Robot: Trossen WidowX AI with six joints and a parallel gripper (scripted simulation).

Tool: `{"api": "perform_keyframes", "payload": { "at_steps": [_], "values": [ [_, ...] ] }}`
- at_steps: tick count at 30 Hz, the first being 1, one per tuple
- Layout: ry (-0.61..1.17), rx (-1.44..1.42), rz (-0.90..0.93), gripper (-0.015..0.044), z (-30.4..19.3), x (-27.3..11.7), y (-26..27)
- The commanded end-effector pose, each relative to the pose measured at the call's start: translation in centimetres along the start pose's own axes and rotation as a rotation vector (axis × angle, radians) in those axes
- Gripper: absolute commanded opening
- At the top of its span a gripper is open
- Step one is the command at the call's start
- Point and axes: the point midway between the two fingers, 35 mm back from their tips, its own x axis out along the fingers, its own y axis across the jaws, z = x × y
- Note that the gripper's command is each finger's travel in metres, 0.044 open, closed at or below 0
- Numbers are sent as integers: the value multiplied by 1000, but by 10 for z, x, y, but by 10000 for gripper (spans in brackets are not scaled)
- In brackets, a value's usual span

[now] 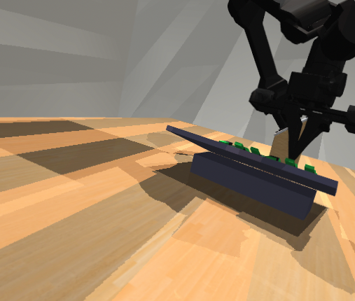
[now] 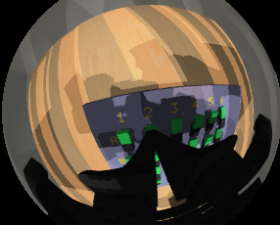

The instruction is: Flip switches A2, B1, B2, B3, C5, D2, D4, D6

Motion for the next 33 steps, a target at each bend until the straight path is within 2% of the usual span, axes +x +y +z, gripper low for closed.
{"api": "perform_keyframes", "payload": {
  "at_steps": [1,25,27,30,33],
  "values": [
    [0,-2,-4,0,0,2,-1],
    [0,-2,-4,0,0,5,-1],
    [-5,0,0,0,0,-11,1],
    [-22,-3,-1,0,-2,-57,0],
    [-24,-3,-1,0,-3,-61,0]
  ]
}}
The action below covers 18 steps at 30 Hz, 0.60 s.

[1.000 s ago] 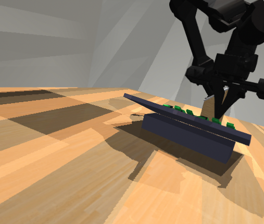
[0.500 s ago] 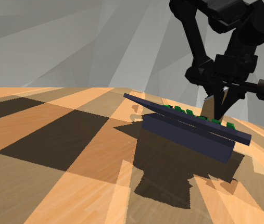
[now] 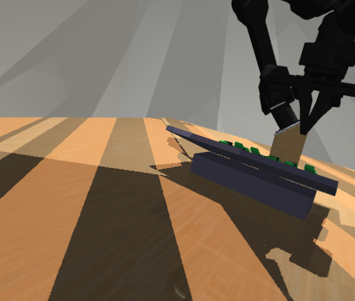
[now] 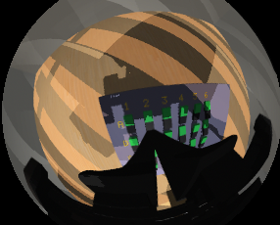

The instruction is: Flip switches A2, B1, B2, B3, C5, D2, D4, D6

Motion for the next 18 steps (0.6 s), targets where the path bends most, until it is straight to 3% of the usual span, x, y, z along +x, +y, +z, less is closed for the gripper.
{"api": "perform_keyframes", "payload": {
  "at_steps": [1,7,12,15,18],
  "values": [
    [-7,7,-8,0,0,-15,-3],
    [-5,6,-6,0,-40,-14,28],
    [-3,6,-6,0,-40,-12,28],
    [18,7,-8,0,-39,18,27],
    [20,7,-8,0,-39,21,27]
  ]
}}
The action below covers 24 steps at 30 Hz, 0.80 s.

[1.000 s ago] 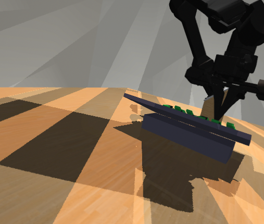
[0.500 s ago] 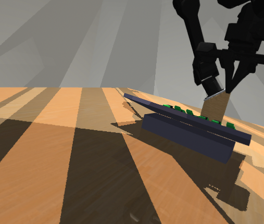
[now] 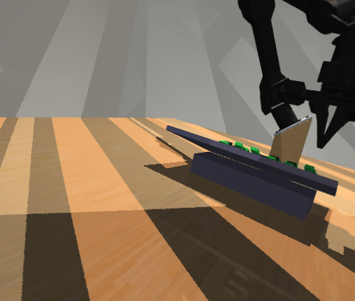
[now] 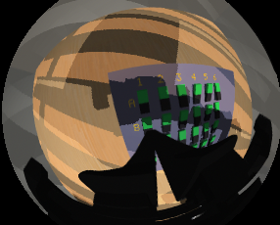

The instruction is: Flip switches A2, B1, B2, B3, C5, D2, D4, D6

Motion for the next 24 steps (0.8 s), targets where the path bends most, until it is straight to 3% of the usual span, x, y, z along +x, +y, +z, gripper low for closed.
{"api": "perform_keyframes", "payload": {
  "at_steps": [1,24],
  "values": [
    [20,-10,-3,0,-5,13,0],
    [19,-10,-4,0,-4,37,-1]
  ]
}}
